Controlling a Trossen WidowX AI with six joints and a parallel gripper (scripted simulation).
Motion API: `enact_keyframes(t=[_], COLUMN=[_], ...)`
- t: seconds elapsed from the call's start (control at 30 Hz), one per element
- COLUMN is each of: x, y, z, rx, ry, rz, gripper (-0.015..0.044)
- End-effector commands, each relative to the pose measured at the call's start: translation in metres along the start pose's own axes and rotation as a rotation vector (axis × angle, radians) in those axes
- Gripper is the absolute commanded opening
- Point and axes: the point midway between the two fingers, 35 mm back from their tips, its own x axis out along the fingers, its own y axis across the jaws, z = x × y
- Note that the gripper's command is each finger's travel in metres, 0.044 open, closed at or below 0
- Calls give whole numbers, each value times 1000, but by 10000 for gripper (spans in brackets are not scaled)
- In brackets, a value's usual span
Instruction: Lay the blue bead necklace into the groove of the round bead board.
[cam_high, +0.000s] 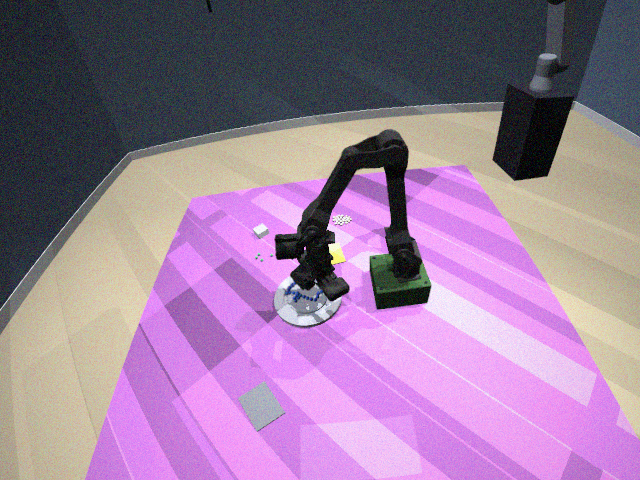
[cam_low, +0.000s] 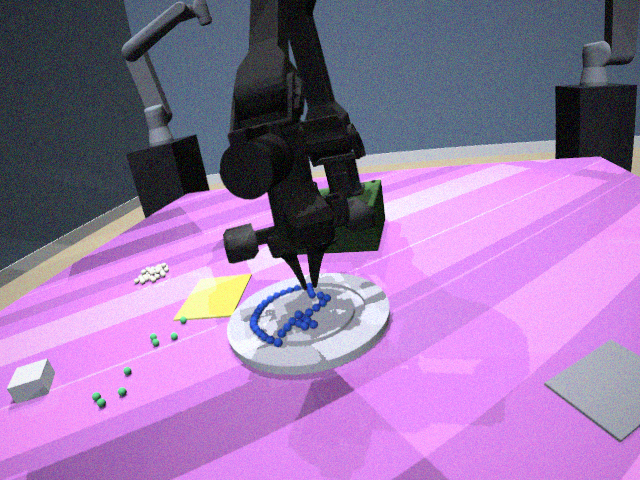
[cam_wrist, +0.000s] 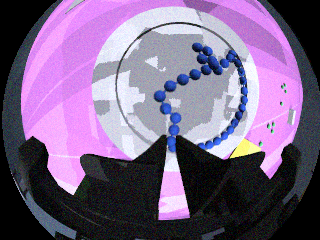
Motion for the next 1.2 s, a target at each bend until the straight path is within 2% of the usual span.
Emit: enact_keyframes(t=[0.0, 1.0, 1.17], x=[-1, 2, -1], y=[0, 8, 7], z=[0, -9, -7], rx=[0, 0, -4], ry=[-1, 6, -2], rz=[-1, 2, -1], gripper=[0, 0, 131])
